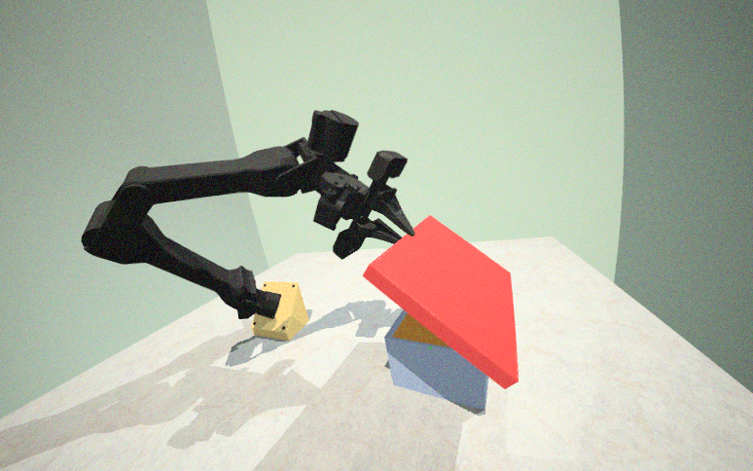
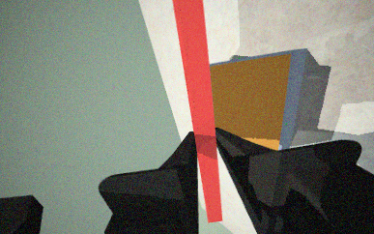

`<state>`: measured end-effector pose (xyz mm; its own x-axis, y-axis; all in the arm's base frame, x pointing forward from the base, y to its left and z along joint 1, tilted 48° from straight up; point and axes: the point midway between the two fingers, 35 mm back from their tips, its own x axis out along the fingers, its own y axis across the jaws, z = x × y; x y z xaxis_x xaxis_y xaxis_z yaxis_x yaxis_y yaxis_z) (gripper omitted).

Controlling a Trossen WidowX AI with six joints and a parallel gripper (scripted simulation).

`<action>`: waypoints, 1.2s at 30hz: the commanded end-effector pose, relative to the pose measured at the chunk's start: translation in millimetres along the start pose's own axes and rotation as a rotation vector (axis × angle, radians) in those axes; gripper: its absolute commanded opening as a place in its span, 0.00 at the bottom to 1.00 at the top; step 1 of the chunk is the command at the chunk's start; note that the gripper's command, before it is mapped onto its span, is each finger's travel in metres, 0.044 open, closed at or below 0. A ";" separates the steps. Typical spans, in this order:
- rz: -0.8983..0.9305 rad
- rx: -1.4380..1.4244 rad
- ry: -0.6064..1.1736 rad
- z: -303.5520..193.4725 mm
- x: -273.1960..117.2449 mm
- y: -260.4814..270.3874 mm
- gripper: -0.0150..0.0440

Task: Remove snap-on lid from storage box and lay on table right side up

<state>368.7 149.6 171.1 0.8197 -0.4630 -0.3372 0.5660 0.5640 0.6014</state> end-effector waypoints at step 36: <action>0.003 -0.004 0.004 77.1 -8.8 -5.9 0.25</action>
<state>353.1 100.6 221.1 0.8185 -0.4649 -0.3374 0.5678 0.5655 0.5982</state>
